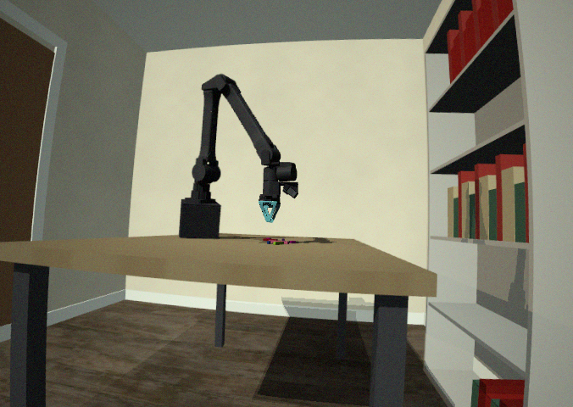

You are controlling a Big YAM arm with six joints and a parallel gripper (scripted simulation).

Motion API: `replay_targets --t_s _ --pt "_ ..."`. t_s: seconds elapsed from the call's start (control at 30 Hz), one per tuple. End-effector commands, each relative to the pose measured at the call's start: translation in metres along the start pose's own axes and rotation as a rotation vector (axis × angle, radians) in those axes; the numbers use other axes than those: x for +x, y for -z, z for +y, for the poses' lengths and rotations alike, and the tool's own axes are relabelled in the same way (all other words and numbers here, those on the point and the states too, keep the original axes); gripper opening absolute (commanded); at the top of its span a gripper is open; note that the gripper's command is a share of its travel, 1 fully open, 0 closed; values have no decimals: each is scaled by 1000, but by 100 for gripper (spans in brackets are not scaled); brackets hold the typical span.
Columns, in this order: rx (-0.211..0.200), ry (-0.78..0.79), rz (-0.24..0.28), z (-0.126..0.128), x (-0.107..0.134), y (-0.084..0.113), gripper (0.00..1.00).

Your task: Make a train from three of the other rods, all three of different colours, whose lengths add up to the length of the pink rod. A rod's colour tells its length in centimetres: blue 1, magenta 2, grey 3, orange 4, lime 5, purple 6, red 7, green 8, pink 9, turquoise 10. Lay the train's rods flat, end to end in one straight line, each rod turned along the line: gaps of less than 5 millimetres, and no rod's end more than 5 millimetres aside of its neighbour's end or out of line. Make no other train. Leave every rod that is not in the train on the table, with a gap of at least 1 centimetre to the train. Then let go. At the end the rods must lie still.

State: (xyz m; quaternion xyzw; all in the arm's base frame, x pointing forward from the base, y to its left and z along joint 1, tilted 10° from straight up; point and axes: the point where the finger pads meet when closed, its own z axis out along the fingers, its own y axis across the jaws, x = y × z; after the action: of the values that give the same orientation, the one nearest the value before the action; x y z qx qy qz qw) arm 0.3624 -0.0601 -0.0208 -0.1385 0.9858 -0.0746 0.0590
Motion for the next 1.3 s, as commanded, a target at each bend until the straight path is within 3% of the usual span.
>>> replay_targets --t_s 0.0,0.03,0.1,0.17,0.2,0.37,1.27 --pt "3 -76 -8 6 -20 1 100" --pt "-9 -72 26 14 -4 -7 100" --pt "7 -101 -11 1 -11 4 100" --pt "7 -101 -11 1 -11 4 100" --pt "19 -106 -54 -6 -29 10 100" --pt "4 -98 -10 1 -16 -1 100" --pt "4 -97 -10 1 -16 -1 100"
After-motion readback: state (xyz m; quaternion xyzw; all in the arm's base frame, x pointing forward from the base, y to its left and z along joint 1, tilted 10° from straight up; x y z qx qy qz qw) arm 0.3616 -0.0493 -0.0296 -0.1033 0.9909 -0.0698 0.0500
